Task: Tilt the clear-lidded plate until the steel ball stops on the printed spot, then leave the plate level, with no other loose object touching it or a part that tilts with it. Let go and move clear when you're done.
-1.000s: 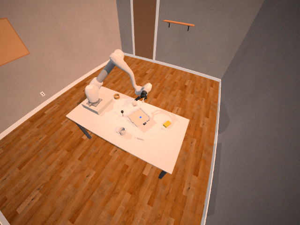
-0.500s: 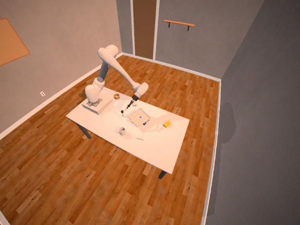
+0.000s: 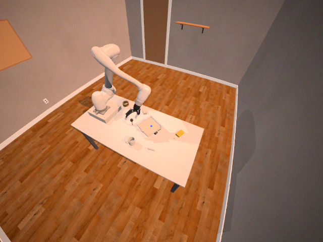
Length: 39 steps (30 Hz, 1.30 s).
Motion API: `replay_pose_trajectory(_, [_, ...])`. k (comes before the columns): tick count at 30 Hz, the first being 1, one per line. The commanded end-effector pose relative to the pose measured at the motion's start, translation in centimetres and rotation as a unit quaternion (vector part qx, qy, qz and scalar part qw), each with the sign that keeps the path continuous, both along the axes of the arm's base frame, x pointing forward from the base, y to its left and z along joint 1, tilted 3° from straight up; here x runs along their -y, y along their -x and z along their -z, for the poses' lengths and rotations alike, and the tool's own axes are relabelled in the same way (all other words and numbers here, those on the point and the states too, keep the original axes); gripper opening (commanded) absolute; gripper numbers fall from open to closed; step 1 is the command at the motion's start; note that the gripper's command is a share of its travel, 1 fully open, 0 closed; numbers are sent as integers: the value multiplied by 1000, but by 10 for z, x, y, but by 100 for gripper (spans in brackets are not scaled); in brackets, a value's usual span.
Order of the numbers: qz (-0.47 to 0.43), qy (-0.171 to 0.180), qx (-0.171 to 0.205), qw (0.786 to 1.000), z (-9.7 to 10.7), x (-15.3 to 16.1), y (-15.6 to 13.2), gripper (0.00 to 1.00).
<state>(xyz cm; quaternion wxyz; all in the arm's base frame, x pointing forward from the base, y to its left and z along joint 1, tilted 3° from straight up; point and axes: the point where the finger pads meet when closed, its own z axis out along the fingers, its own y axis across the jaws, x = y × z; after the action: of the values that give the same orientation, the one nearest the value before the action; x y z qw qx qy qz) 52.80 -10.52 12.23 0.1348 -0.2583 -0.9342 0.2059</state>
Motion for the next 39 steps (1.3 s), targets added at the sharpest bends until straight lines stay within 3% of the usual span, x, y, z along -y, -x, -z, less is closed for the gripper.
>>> replay_pose_trajectory(1, [108, -38, 79, 990, -2, -2, 5, 100])
replay_pose_trajectory(5, [205, -64, 134, 967, -12, -3, 2, 100])
replay_pose_trajectory(9, [298, -89, 188, 932, -22, -2, -2, 100])
replay_pose_trajectory(11, [298, -89, 188, 932, -22, -2, -2, 100])
replay_pose_trajectory(12, [358, -105, 223, 901, -25, -1, -3, 100])
replay_pose_trajectory(13, [369, -107, 228, 894, -26, -1, -4, 100])
replay_pose_trajectory(19, [375, -109, 231, 891, -27, 0, -4, 100])
replay_pose_trajectory(20, [375, -109, 231, 891, -27, 0, -4, 36])
replay_pose_trajectory(39, [375, -109, 231, 891, -27, 0, -4, 36])
